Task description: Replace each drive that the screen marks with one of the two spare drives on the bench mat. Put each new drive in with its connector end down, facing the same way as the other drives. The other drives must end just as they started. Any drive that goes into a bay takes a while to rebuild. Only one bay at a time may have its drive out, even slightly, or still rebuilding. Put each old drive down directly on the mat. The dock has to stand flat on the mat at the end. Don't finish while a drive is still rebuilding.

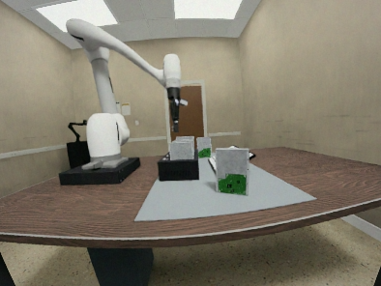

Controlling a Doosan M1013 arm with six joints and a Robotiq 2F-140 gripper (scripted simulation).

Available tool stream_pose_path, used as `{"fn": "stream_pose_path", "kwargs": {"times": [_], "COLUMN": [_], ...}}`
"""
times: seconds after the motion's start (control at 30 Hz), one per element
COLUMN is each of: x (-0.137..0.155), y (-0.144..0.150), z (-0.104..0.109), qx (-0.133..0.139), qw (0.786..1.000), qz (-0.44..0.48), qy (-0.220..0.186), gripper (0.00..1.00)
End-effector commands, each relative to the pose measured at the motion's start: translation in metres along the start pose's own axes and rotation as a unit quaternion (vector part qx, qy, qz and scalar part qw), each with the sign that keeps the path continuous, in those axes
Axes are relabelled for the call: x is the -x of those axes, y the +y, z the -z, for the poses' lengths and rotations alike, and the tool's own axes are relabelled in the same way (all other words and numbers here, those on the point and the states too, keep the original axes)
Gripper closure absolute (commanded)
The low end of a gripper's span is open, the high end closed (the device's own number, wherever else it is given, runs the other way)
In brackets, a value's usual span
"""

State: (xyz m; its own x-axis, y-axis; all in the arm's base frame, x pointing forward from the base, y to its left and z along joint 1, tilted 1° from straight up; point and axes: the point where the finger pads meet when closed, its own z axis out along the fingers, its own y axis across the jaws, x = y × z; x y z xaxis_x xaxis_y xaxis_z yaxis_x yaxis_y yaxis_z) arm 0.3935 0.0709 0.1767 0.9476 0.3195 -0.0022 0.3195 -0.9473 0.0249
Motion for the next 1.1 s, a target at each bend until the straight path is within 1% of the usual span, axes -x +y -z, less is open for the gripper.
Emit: {"fn": "stream_pose_path", "kwargs": {"times": [0.0, 0.1, 0.2, 0.4, 0.43, 0.5, 0.53, 0.63, 1.07], "x": [-0.017, -0.029, -0.037, -0.042, -0.042, -0.042, -0.042, -0.042, -0.042], "y": [0.009, 0.014, 0.019, 0.021, 0.021, 0.021, 0.021, 0.021, 0.021], "z": [0.0, -0.001, -0.001, -0.002, -0.002, -0.002, -0.002, -0.002, -0.002], "qx": [-0.008, -0.004, -0.001, 0.0, 0.0, 0.0, -0.005, -0.014, -0.014], "qw": [0.99, 0.98, 0.964, 0.92, 0.911, 0.911, 0.882, 0.855, 0.854], "qz": [0.139, 0.2, 0.266, 0.392, 0.412, 0.412, 0.47, 0.519, 0.521], "qy": [0.003, 0.004, 0.004, 0.005, 0.005, 0.005, 0.007, 0.01, 0.01], "gripper": [0.9, 0.9, 0.9, 0.9, 0.11, 0.11, 0.11, 0.11, 0.11]}}
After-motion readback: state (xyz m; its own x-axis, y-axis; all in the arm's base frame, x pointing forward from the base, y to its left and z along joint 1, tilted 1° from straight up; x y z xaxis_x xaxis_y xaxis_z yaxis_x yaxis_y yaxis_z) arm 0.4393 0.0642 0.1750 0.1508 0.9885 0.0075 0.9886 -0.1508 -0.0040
